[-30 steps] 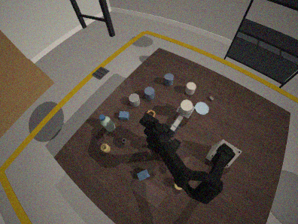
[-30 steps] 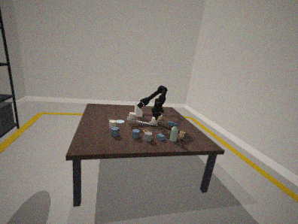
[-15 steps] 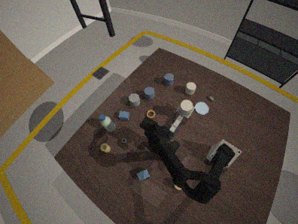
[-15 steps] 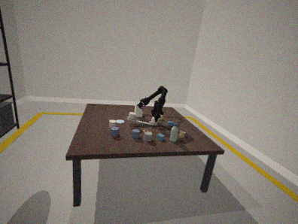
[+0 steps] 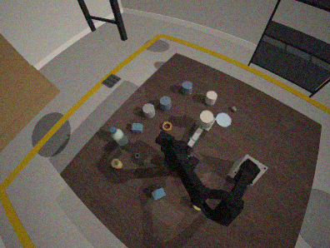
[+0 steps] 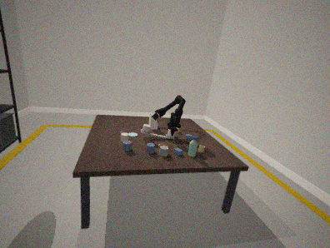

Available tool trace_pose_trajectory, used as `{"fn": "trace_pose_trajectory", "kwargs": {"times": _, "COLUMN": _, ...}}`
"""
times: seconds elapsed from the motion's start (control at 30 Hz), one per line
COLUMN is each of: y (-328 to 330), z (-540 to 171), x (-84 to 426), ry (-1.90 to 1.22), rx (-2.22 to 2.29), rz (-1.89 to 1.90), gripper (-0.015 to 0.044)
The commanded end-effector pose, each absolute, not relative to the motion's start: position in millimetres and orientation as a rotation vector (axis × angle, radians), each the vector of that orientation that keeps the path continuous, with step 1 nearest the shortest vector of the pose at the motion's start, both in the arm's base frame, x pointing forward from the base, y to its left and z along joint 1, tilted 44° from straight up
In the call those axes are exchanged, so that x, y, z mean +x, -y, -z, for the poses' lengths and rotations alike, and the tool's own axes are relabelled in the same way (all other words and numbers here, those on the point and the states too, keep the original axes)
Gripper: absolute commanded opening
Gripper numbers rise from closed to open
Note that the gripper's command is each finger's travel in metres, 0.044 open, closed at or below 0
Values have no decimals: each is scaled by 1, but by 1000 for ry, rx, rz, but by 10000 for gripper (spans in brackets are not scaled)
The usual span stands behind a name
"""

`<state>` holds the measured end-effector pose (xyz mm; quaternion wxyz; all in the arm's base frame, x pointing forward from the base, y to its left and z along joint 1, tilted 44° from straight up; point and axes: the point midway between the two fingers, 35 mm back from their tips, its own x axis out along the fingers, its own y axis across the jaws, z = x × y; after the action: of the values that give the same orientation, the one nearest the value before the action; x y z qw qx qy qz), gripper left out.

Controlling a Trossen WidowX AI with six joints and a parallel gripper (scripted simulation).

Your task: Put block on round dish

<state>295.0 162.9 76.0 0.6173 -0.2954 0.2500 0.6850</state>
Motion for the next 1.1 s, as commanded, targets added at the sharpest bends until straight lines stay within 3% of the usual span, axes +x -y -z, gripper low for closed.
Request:
{"fn": "trace_pose_trajectory", "kwargs": {"times": 0.0, "y": -163, "z": -74, "x": 294, "ry": -582, "rx": -678, "rz": -1575, "gripper": 315}}
{"fn": "trace_pose_trajectory", "kwargs": {"times": 0.43, "y": -155, "z": -81, "x": 297, "ry": -585, "rx": -681, "rz": -1573, "gripper": 0}}
{"fn": "trace_pose_trajectory", "kwargs": {"times": 1.07, "y": -138, "z": -97, "x": 303, "ry": -589, "rx": -686, "rz": -1571, "gripper": 0}}
